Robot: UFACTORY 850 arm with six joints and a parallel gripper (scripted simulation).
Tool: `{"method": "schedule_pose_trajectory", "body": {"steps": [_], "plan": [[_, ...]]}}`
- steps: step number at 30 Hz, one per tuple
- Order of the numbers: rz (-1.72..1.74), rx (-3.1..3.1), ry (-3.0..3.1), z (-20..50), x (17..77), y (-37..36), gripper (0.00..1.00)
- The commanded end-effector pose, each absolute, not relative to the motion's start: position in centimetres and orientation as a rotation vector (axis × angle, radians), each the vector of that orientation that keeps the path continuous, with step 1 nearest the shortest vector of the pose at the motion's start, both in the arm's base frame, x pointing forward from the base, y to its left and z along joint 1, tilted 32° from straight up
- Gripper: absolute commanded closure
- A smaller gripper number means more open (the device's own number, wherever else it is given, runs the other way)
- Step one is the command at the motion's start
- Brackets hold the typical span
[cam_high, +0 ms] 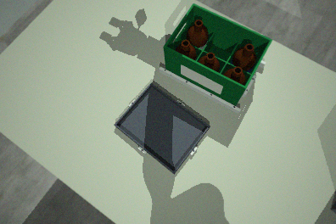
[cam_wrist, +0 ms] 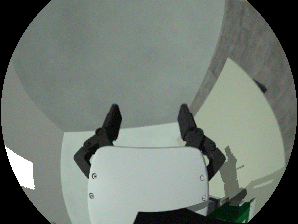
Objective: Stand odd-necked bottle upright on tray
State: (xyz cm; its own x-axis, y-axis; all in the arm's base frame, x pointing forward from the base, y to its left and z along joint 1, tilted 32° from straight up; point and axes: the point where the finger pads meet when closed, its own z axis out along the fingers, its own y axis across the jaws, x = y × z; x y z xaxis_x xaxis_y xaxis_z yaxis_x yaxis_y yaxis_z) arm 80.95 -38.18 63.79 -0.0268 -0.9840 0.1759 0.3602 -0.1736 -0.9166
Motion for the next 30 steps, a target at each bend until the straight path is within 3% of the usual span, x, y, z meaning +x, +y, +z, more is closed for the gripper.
{"method": "schedule_pose_trajectory", "body": {"steps": [1,21,30], "plan": [[-1.487,-1.055,0.833,64.0,80.9,-38.2,0.0],[-1.485,-1.07,0.839,63.7,80.6,-38.0,0.0],[-1.439,-1.316,0.918,58.1,75.0,-35.3,0.0]]}}
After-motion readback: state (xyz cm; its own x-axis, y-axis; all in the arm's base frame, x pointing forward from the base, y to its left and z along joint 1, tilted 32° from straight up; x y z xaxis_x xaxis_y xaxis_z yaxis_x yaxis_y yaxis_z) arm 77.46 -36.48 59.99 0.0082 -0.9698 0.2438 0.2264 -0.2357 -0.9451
